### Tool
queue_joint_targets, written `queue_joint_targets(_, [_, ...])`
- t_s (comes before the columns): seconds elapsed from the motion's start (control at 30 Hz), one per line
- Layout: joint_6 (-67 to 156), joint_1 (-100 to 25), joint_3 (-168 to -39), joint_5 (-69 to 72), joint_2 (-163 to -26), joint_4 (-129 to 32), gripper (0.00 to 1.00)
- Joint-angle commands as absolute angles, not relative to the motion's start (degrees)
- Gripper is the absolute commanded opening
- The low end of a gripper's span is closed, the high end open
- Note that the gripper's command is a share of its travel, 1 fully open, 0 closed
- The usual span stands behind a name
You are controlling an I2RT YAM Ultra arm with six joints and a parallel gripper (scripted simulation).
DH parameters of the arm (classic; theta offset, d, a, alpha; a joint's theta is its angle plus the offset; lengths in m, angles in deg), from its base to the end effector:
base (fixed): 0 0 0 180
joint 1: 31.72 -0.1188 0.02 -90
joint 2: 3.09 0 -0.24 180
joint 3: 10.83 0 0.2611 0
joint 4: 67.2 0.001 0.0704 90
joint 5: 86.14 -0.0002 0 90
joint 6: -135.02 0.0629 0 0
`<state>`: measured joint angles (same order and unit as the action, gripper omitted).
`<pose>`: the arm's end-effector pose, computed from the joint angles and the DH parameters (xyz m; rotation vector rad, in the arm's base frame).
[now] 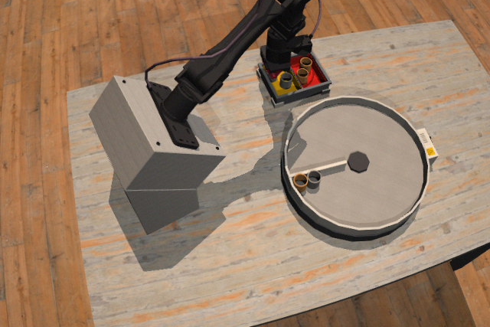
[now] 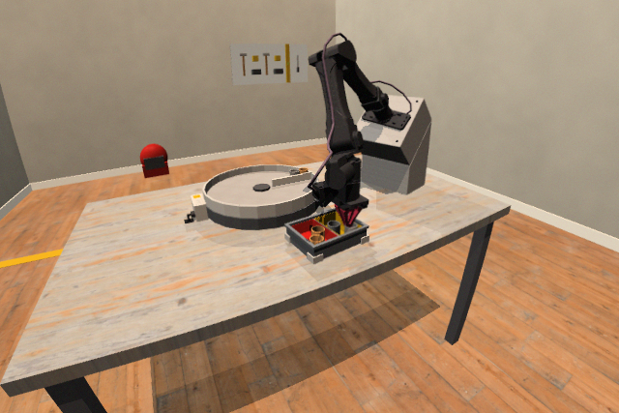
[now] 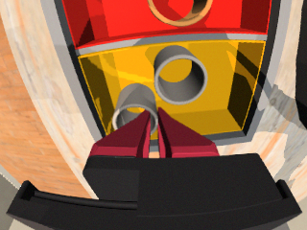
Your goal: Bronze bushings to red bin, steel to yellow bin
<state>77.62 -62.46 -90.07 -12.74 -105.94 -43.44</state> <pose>0.3533 0.1904 0.1519 0.1724 2.3551 0.1903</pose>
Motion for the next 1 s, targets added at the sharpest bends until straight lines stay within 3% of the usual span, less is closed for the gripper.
queue_joint_targets(0.0, [77.4, -62.6, -91.5, -12.4, -104.7, -43.3, 0.00])
queue_joint_targets(0.97, [77.4, -62.6, -91.5, -12.4, -105.0, -43.0, 0.00])
